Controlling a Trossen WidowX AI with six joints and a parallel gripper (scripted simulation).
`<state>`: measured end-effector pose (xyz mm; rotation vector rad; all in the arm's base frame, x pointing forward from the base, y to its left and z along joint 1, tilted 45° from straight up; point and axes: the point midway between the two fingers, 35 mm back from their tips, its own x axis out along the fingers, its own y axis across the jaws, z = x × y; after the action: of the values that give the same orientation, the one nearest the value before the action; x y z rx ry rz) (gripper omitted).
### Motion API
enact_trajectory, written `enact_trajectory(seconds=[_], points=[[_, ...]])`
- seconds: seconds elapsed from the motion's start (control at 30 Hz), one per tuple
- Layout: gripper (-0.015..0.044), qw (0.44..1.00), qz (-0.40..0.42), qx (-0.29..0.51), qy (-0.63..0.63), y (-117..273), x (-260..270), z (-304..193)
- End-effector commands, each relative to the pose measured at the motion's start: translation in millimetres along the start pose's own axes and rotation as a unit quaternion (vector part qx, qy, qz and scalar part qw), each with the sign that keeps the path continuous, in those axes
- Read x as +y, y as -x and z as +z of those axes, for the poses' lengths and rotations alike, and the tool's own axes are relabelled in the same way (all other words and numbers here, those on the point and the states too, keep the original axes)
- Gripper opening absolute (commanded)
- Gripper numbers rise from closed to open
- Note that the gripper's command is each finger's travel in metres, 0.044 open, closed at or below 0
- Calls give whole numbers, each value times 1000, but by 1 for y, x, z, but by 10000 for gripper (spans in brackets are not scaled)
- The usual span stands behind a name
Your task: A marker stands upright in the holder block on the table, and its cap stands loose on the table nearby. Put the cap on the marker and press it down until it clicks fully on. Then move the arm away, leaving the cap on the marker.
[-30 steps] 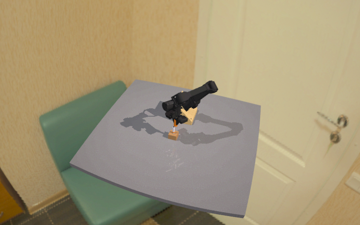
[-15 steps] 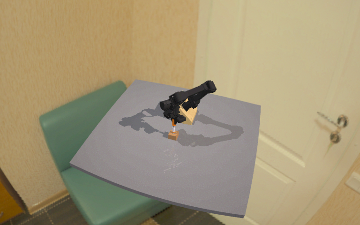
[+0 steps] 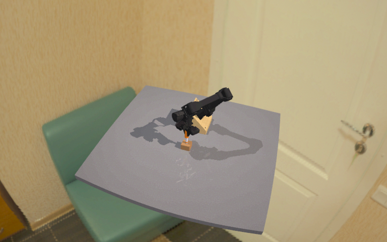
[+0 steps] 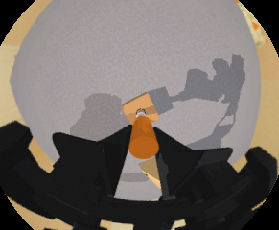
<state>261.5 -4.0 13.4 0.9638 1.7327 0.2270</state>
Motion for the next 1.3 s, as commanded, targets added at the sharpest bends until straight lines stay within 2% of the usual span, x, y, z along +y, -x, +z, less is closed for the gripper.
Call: enact_trajectory(seconds=[0.0, 0.5, 0.8, 1.27], points=[[0, 1000, 3, -1, -2, -7, 1, 0], [0, 1000, 4, 0, -2, -30, 1, -1], [0, 1000, 4, 0, -2, -31, 1, -1], [368, 1000, 3, 1, 0, -31, 1, -2]])
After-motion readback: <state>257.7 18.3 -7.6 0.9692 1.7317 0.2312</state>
